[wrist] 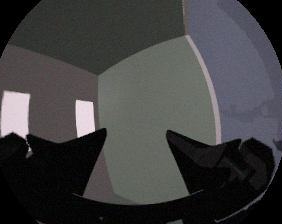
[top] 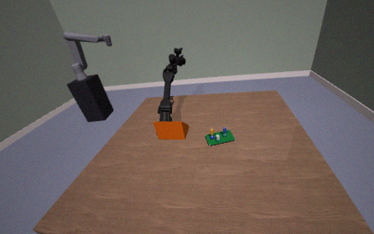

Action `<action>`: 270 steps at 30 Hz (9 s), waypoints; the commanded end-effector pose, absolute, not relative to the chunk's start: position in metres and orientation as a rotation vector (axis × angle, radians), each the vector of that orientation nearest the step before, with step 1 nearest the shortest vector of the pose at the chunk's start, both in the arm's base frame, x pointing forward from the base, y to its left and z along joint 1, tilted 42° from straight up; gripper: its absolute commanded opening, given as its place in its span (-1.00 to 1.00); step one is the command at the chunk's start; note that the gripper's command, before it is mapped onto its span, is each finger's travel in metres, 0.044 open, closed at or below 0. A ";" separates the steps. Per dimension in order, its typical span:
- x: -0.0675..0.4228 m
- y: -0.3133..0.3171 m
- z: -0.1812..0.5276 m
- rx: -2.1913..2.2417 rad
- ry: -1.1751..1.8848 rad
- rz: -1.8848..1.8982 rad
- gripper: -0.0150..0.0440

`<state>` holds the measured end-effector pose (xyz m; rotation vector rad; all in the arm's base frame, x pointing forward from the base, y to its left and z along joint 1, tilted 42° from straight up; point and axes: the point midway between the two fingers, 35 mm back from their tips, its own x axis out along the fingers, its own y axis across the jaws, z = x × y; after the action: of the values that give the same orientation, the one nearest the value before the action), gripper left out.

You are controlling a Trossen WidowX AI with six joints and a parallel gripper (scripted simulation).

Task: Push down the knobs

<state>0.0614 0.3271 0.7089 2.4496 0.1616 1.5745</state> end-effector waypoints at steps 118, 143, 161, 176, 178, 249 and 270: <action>0.319 -0.114 0.019 0.973 1.495 0.017 -0.49; 0.289 -0.108 0.000 1.135 1.530 0.032 -0.49; 0.292 -0.095 -0.015 1.136 1.530 0.033 -0.49; 0.292 -0.094 -0.015 1.136 1.530 0.033 -0.49; 0.292 -0.094 -0.016 1.136 1.530 0.033 -0.49; 0.295 -0.082 -0.029 1.136 1.530 0.034 -0.49; 0.295 -0.078 -0.033 1.136 1.529 0.034 -0.49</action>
<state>0.2938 -0.0843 -0.0278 1.1366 1.5206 0.0223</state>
